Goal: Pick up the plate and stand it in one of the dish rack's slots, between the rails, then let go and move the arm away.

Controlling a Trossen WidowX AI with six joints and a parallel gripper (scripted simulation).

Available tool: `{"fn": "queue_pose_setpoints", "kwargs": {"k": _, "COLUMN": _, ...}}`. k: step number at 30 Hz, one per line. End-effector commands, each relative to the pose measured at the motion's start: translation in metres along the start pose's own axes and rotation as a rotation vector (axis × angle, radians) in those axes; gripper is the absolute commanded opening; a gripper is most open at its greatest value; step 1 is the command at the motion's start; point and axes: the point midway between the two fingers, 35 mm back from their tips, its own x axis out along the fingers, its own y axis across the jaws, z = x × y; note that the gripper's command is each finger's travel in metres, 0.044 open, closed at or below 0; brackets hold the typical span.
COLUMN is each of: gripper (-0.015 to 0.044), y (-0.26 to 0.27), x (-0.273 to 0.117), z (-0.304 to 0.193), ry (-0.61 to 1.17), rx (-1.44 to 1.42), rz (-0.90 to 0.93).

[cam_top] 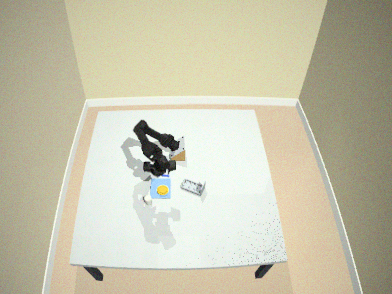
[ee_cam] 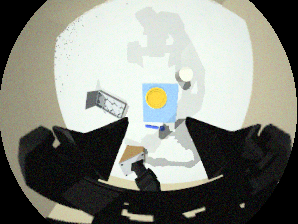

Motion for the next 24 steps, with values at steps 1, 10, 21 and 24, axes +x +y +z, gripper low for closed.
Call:
{"fn": "queue_pose_setpoints", "kwargs": {"k": 1, "gripper": 0.04, "y": -0.001, "x": 0.011, "z": 0.001, "ry": 0.006, "rx": -0.014, "rz": -0.01}}
{"fn": "queue_pose_setpoints", "kwargs": {"k": 10, "gripper": 0.04, "y": 0.0, "x": 0.113, "z": 0.002, "ry": 0.042, "rx": -0.032, "rz": -0.055}}
{"fn": "queue_pose_setpoints", "kwargs": {"k": 21, "gripper": 0.04, "y": -0.002, "x": 0.126, "z": 0.002, "ry": 0.041, "rx": -0.032, "rz": -0.054}}
{"fn": "queue_pose_setpoints", "kwargs": {"k": 24, "gripper": 0.04, "y": -0.003, "x": 0.13, "z": 0.002, "ry": 0.041, "rx": -0.032, "rz": -0.054}}
